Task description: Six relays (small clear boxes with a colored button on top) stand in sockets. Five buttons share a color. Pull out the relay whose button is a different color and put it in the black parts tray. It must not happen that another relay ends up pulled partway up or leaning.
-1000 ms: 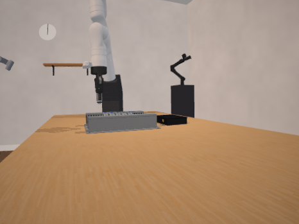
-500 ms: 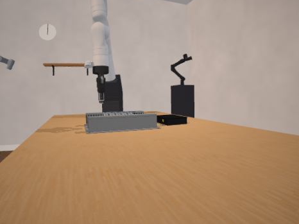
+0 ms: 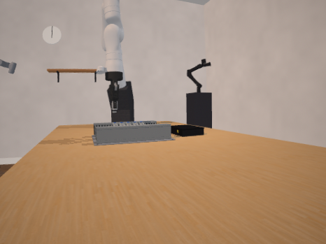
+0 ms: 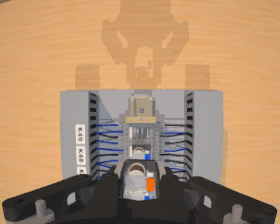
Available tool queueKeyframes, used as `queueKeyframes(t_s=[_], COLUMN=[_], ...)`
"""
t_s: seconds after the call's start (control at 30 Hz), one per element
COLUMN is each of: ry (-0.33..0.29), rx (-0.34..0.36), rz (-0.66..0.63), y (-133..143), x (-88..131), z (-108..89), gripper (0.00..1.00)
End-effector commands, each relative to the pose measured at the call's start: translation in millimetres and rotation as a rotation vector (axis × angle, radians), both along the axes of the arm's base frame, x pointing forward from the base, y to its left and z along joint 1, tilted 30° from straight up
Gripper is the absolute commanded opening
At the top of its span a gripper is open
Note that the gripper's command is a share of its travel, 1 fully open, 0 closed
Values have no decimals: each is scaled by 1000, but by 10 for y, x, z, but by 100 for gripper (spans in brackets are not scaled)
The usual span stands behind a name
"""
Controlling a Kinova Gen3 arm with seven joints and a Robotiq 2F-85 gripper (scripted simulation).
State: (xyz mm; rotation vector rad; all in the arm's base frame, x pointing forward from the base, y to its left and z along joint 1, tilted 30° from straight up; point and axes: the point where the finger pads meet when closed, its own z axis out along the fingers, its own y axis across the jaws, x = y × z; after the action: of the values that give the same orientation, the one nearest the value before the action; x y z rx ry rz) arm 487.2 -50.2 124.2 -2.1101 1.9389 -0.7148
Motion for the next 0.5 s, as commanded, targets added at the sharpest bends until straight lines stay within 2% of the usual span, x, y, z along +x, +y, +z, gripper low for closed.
queueKeyframes(t_s=[0.0, 0.47], ry=[3, 3], rx=[-4, -4], rz=[15, 15], y=[130, 553], x=[-21, -47], z=[-48, -148], gripper=[0, 0])
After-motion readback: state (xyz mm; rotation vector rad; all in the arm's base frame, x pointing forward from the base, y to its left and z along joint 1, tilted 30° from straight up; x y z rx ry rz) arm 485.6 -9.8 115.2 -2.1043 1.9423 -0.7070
